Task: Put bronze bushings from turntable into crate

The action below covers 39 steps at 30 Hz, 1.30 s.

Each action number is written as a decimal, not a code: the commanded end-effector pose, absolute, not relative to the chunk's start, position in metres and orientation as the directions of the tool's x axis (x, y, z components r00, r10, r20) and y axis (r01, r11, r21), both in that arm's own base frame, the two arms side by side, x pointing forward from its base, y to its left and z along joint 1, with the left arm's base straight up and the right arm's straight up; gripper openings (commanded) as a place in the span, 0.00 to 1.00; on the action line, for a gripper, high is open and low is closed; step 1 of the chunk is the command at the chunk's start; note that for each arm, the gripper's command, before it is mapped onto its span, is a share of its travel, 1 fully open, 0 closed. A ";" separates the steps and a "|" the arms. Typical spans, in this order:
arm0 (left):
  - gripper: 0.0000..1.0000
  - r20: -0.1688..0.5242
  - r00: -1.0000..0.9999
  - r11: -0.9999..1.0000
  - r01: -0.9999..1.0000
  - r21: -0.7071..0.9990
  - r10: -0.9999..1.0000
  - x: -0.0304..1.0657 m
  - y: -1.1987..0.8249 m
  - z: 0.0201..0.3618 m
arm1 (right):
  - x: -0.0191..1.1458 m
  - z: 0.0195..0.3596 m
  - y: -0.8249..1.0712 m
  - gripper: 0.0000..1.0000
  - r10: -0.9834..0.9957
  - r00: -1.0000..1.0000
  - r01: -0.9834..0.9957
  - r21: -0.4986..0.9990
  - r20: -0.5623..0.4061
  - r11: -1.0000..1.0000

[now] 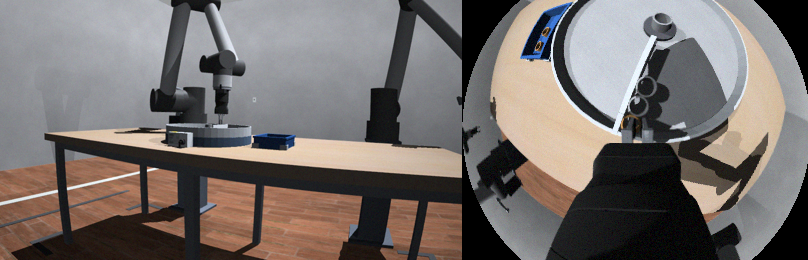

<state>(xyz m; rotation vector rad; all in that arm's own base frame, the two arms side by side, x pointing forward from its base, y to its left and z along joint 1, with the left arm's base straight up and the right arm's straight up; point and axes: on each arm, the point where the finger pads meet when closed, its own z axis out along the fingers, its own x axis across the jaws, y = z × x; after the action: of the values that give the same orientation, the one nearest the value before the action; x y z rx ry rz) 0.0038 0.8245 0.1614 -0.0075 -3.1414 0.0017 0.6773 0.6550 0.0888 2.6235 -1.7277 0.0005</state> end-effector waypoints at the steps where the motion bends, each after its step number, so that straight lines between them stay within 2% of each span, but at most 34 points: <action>1: 1.00 0.000 -1.000 1.000 0.005 0.000 0.005 0.004 0.825 0.162 | 0.678 0.090 0.656 0.00 -0.919 0.395 -0.919 -0.001 -0.001 -0.395; 33: 1.00 0.000 -1.000 1.000 0.005 0.000 0.005 0.004 0.825 0.162 | 0.678 0.092 0.656 0.00 -0.919 0.395 -0.919 -0.001 -0.001 -0.395; 39: 1.00 0.000 -1.000 1.000 0.005 0.000 0.005 0.004 0.825 0.162 | 0.678 0.111 0.656 0.00 -0.919 0.395 -0.919 -0.001 -0.001 -0.395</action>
<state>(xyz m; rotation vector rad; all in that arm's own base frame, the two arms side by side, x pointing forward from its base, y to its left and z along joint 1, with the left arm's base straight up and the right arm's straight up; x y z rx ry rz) 0.0038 0.8245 0.1614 -0.0075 -3.1414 0.0017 0.6773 0.6549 0.0962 2.6231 -1.7275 0.0007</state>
